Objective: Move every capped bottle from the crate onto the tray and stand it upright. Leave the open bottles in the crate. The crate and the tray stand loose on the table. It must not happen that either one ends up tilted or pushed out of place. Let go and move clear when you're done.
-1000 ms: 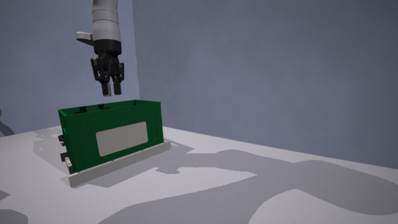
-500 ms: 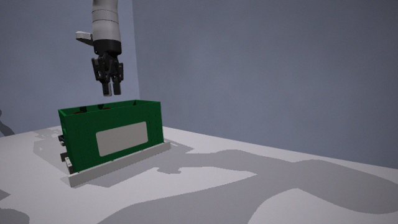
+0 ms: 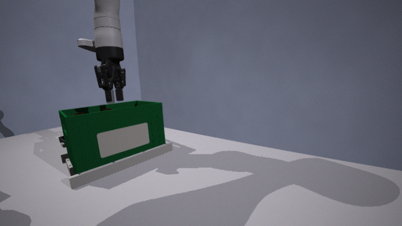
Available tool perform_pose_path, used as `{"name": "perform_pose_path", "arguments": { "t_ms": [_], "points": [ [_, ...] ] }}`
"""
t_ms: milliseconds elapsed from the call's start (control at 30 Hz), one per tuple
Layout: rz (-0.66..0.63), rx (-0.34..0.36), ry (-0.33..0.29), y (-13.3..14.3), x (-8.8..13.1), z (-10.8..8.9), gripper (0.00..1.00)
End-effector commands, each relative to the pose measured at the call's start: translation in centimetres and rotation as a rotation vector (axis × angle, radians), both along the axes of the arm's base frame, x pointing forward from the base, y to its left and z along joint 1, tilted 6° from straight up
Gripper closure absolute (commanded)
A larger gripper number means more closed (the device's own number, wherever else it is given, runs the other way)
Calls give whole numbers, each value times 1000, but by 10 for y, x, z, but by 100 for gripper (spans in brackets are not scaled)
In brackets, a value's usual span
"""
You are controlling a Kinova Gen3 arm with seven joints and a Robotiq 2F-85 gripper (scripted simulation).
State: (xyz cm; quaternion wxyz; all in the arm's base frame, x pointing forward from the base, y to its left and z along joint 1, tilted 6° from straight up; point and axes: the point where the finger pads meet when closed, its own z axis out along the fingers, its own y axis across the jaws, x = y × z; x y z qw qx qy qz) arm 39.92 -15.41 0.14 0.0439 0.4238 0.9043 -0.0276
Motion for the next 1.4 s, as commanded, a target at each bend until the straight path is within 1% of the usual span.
{"name": "perform_pose_path", "arguments": {
  "t_ms": [0, 67, 100, 567, 667, 1133, 1233, 1367],
  "points": [
    [13, 0, 4, 0, -1, -8, 40],
    [13, 0, 4, 0, -1, -8, 40],
    [2, 0, 0, 0, 0, -4, 40],
    [13, 0, 4, 0, -1, -11, 40],
    [2, 0, 2, 0, 0, -10, 40],
    [13, 0, 4, -2, -1, -28, 40],
    [3, 1, 2, -2, 0, -26, 40],
    [6, 0, 3, -2, 0, -31, 40]
  ]
}}
